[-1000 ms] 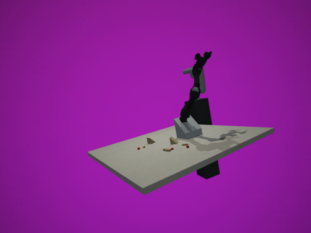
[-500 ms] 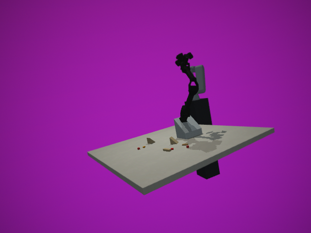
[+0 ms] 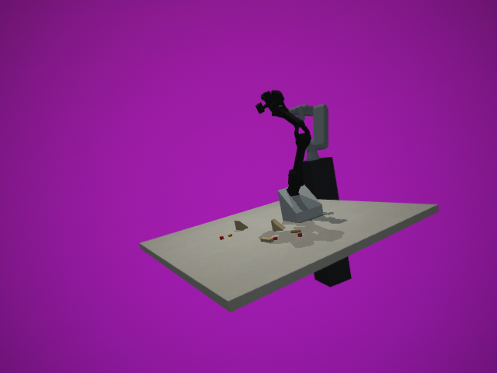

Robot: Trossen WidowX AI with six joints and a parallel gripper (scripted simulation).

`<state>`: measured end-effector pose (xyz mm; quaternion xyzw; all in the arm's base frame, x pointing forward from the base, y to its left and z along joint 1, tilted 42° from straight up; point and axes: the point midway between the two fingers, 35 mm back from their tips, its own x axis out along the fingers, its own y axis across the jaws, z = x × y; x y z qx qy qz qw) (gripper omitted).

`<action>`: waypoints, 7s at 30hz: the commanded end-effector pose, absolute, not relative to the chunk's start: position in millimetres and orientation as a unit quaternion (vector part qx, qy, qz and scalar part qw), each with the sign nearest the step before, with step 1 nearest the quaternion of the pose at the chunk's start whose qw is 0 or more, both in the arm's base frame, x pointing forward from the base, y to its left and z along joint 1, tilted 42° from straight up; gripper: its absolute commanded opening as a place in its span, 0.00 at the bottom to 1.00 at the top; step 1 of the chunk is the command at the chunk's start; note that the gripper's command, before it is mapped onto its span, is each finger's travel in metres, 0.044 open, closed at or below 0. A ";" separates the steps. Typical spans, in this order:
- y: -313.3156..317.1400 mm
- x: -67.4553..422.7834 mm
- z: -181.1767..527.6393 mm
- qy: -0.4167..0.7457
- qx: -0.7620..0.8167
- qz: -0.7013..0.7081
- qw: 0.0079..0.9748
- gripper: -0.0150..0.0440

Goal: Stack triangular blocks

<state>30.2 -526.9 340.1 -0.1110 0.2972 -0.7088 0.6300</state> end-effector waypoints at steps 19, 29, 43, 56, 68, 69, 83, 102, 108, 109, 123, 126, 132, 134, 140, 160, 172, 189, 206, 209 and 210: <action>-469.8 288.2 145.1 0.283 0.313 -0.525 0.739 1.00; -359.9 381.1 42.5 0.346 0.551 -0.486 0.583 1.00; -150.0 420.7 -68.6 0.426 0.658 -0.598 0.167 1.00; -28.0 393.4 -107.8 0.377 0.542 -0.747 -0.081 1.00; -22.6 390.4 -116.6 0.377 0.542 -0.747 -0.081 1.00; -21.7 389.9 -117.9 0.377 0.542 -0.747 -0.081 1.00; -10.0 381.9 -136.3 0.377 0.542 -0.747 -0.081 1.00; 5.7 368.0 -159.6 0.377 0.541 -0.747 -0.082 1.00; 10.6 362.9 -166.6 0.378 0.541 -0.747 -0.082 1.00; 11.4 362.0 -167.7 0.378 0.541 -0.747 -0.082 1.00; 22.5 348.9 -183.0 0.378 0.541 -0.747 -0.083 1.00; 23.7 347.4 -184.6 0.378 0.541 -0.747 -0.083 1.00; 23.7 347.4 -184.6 0.378 0.541 -0.747 -0.083 0.73; 23.7 347.4 -184.6 0.378 0.541 -0.747 -0.083 0.68; 23.7 347.4 -184.6 0.378 0.541 -0.747 -0.083 0.61; 12.1 339.4 -178.9 0.366 0.619 -0.684 -0.123 0.25; 0.4 323.1 -175.3 0.342 0.715 -0.584 -0.177 0.25; -11.1 292.2 -177.3 0.288 0.832 -0.400 -0.254 0.25; -16.0 283.9 -187.0 0.266 0.870 -0.300 -0.285 0.34; -16.0 283.9 -187.0 0.266 0.870 -0.300 -0.285 0.48; -16.0 283.9 -187.0 0.266 0.870 -0.300 -0.285 0.52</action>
